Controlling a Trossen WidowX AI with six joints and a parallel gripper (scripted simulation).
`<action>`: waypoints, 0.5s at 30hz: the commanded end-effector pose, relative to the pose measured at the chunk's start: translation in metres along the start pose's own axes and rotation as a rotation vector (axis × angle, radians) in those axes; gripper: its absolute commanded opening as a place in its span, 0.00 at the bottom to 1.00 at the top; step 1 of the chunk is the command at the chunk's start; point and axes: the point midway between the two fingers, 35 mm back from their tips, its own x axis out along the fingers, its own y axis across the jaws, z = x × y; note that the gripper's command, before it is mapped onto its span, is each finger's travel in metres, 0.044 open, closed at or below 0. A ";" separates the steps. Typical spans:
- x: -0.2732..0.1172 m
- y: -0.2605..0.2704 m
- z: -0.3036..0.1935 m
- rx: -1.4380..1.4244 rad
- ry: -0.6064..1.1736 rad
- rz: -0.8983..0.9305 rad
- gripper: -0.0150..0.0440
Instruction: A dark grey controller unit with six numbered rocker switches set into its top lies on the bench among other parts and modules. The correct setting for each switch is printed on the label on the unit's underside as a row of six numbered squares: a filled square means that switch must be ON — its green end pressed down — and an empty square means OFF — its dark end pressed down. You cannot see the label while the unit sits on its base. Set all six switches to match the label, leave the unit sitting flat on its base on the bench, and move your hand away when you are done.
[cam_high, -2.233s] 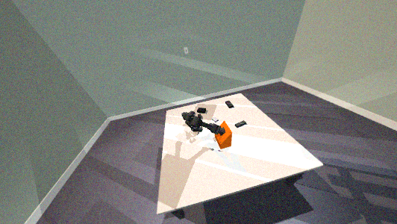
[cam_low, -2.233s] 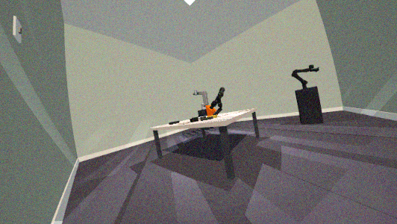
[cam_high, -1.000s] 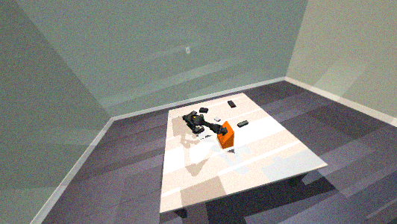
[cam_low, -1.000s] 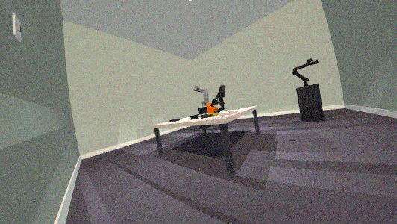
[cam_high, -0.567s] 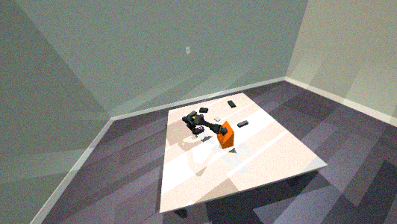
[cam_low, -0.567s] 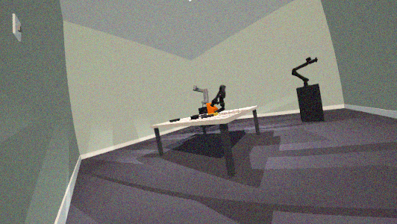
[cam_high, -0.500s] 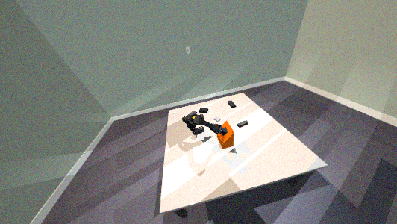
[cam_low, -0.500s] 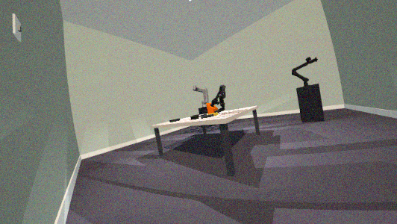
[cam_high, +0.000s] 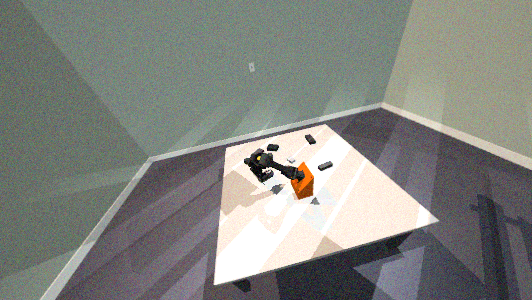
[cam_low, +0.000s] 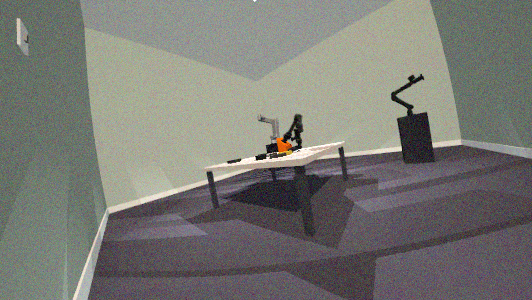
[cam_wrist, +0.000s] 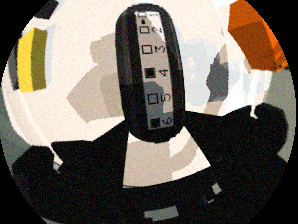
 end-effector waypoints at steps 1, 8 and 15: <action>0.005 -0.003 0.005 0.017 -0.016 -0.006 0.83; 0.010 -0.003 0.003 0.017 -0.015 -0.006 0.83; 0.016 -0.003 0.002 0.017 -0.015 -0.006 0.83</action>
